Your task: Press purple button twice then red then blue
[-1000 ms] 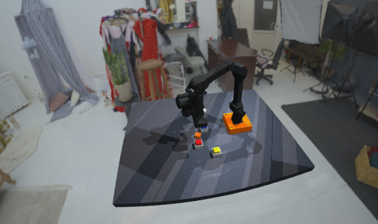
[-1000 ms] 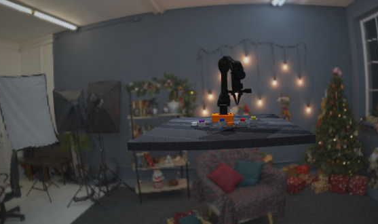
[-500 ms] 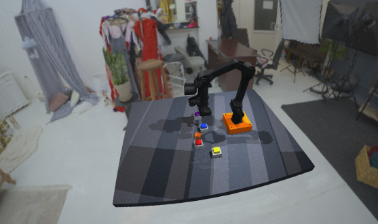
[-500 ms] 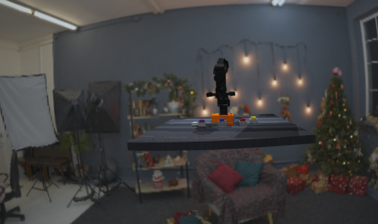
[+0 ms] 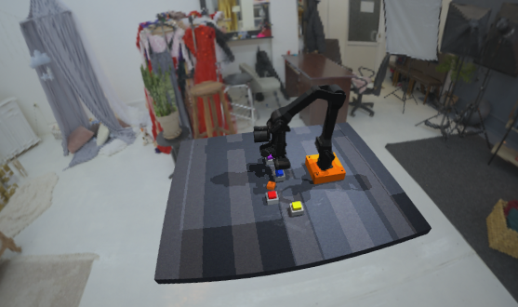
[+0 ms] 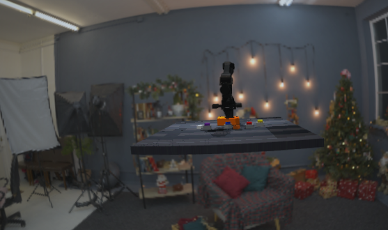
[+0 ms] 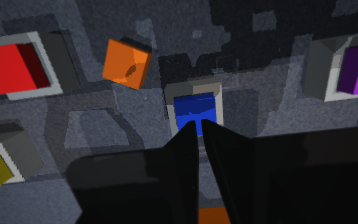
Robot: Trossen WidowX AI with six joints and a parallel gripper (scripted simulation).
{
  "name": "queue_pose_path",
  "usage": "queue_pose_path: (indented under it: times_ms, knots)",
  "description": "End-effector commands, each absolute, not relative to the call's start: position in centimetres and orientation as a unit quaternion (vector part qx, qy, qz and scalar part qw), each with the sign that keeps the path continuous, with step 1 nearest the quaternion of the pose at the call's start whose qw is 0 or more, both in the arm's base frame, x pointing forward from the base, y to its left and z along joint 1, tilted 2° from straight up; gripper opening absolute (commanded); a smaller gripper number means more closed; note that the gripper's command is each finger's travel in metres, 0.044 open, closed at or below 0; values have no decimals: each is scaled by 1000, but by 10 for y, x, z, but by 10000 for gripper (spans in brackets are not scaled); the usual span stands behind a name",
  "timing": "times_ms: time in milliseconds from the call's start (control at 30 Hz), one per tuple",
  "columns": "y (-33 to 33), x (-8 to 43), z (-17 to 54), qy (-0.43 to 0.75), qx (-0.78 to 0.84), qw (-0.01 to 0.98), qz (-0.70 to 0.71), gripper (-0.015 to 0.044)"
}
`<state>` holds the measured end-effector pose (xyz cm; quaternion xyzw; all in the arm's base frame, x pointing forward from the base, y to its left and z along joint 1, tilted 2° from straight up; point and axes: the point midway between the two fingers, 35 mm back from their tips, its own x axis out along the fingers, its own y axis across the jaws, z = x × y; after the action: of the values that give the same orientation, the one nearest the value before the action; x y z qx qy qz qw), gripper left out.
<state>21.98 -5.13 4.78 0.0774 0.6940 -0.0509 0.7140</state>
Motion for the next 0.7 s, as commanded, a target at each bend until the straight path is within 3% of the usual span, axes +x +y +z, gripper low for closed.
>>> queue_pose_path:
  times_ms: [0,667]
  knots:
    - [-51,219,40,695,78,713,-50,20]
    - [-50,219,22,695,78,713,-50,20]
